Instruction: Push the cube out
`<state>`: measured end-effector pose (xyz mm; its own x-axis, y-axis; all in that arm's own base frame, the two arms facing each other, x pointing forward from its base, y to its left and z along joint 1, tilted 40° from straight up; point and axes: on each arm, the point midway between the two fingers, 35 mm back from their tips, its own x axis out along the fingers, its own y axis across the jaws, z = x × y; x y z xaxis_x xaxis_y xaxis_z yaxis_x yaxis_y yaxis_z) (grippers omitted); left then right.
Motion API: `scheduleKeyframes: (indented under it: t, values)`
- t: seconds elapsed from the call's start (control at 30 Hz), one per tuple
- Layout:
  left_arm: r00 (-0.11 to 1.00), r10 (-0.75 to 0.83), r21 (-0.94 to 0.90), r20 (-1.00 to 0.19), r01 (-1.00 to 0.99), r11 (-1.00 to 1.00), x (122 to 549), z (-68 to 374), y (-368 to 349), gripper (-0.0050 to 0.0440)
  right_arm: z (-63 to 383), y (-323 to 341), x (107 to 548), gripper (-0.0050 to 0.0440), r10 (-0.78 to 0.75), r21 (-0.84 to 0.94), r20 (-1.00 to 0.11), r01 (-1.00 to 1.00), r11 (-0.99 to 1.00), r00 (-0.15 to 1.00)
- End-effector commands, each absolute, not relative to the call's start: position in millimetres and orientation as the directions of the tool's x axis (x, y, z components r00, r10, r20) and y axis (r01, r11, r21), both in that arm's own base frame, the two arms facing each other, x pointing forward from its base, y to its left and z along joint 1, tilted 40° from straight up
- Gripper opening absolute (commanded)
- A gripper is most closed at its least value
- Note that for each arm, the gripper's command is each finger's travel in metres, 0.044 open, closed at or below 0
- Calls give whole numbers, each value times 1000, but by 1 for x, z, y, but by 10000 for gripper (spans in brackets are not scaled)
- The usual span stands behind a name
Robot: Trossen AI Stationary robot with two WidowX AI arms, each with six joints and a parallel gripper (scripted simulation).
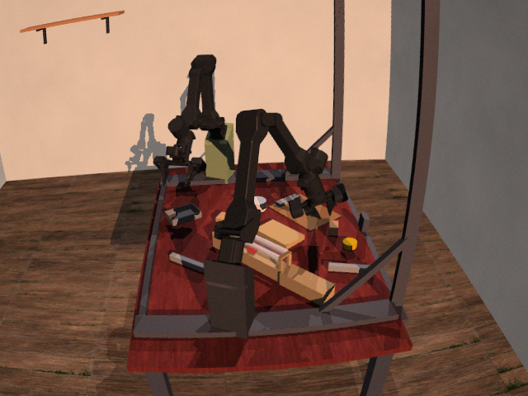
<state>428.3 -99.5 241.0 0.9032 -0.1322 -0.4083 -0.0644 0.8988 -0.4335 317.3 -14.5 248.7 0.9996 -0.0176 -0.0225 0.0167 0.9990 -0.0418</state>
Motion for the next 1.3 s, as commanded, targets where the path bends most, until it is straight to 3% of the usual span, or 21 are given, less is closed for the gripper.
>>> scheduleKeyframes:
  t: [0.0, 0.1, 0.33, 0.6, 0.7, 1.07, 1.27]
  values:
    - [875, -112, -239, -470, -4, 971, 432, 236, -124, 150, 270, -12, 317, 400, -16, -36, 15, 16, 999, 1000]
    - [867, -110, -193, -487, 16, 981, 432, 232, -130, 150, 272, -12, 317, 400, -15, -35, 17, 16, 999, 1000]
    - [801, -85, 132, -592, 200, 971, 426, 203, -170, 150, 289, -9, 317, 400, -12, -26, 35, 13, 1000, 999]
    - [731, -30, 450, -682, 451, 771, 411, 173, -213, 150, 307, -5, 316, 400, -7, -15, 53, 8, 1000, 999]
    - [723, -22, 482, -690, 482, 732, 409, 170, -218, 150, 308, -5, 316, 400, -7, -15, 52, 8, 1000, 999]
    - [658, 81, 659, -749, 727, 190, 377, 135, -266, 150, 332, 0, 312, 400, -2, 1, 74, 2, 1000, 997]
    - [653, 89, 658, -752, 739, 143, 374, 133, -268, 150, 334, 0, 312, 400, -1, 2, 76, 1, 1000, 997]
